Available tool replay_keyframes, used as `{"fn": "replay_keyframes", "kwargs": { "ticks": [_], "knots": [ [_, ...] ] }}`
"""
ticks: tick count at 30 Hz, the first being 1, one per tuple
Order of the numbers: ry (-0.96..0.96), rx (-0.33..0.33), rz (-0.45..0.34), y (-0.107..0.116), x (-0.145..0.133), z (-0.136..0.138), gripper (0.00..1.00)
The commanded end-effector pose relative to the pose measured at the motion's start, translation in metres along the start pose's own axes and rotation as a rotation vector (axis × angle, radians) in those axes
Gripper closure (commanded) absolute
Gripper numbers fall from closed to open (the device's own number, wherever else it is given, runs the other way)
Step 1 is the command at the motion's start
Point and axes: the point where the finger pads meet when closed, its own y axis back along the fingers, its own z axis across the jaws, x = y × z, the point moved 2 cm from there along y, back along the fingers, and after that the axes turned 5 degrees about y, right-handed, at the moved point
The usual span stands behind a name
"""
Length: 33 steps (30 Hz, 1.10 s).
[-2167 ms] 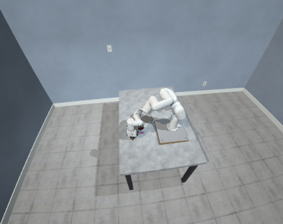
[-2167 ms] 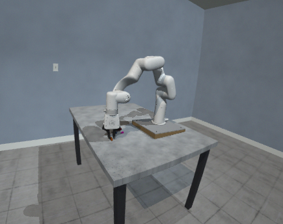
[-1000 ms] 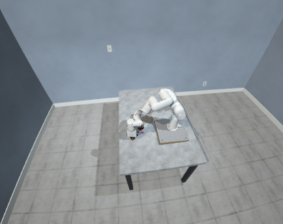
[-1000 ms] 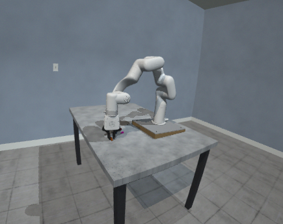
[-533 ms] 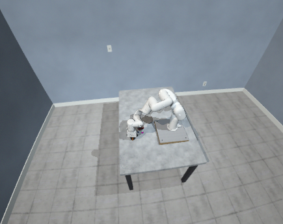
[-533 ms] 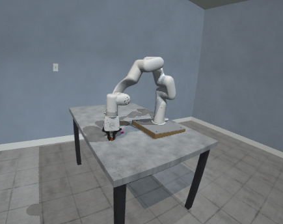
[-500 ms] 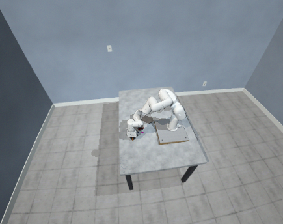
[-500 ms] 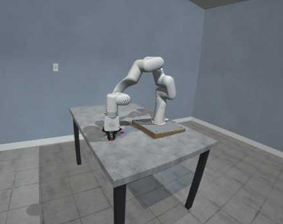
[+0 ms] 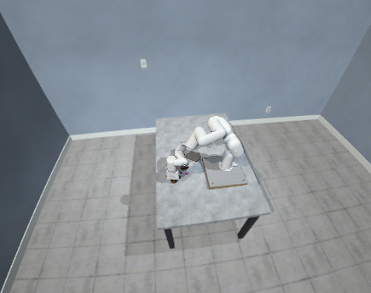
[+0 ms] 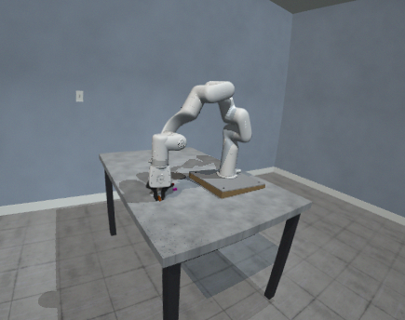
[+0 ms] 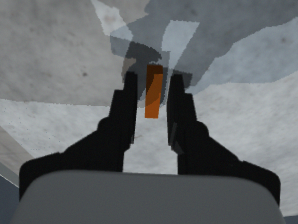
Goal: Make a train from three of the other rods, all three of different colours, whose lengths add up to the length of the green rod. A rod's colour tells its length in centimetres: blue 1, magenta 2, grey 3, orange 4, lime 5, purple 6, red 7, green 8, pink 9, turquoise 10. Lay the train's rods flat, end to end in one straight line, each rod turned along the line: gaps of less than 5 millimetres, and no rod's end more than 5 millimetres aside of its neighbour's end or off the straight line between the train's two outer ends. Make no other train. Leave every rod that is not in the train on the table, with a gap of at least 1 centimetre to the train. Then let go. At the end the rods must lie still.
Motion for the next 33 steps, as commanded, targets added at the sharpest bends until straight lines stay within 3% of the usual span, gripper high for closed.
{"fn": "replay_keyframes", "kwargs": {
  "ticks": [1,18,19,33],
  "knots": [
    [0.0,0.004,-0.001,0.0016,-0.0005,-0.0015,0.76],
    [0.0,0.004,-0.001,0.0016,-0.0005,-0.0015,0.76],
    [0.0,0.004,-0.001,0.0016,-0.0005,-0.0015,0.96],
    [0.0,0.004,-0.001,0.0016,-0.0005,-0.0015,0.96]
  ]
}}
